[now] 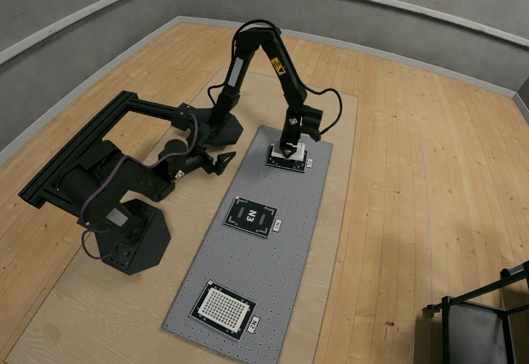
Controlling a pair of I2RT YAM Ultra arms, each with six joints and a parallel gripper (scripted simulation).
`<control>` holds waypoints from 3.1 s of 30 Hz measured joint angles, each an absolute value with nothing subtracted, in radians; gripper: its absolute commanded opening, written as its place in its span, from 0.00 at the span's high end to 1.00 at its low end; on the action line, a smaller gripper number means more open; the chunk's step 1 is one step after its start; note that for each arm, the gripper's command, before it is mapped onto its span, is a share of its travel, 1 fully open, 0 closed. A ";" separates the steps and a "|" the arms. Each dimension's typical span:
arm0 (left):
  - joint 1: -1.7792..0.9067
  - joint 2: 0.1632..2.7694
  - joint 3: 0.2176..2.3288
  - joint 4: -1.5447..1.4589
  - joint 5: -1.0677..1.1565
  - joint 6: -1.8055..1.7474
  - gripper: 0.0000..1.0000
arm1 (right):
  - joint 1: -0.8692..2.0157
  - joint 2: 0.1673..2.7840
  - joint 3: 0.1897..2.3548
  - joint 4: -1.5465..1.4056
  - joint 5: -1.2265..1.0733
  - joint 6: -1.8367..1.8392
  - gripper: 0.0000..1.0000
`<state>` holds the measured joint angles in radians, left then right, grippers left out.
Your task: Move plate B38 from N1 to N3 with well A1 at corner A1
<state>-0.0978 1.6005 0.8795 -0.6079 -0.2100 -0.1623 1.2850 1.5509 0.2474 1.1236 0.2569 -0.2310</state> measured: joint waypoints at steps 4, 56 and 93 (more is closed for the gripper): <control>-0.217 1.604 0.880 -0.608 -0.238 -0.287 0.19 | 1.285 1.551 0.247 1.124 0.257 -0.231 0.00; -0.965 2.237 1.400 -0.759 -0.285 -0.929 0.19 | 1.285 1.551 0.247 1.124 0.257 -0.231 0.00; -0.965 2.237 1.399 -0.721 -0.299 -0.923 0.19 | 1.285 1.551 0.247 1.124 0.257 -0.231 0.00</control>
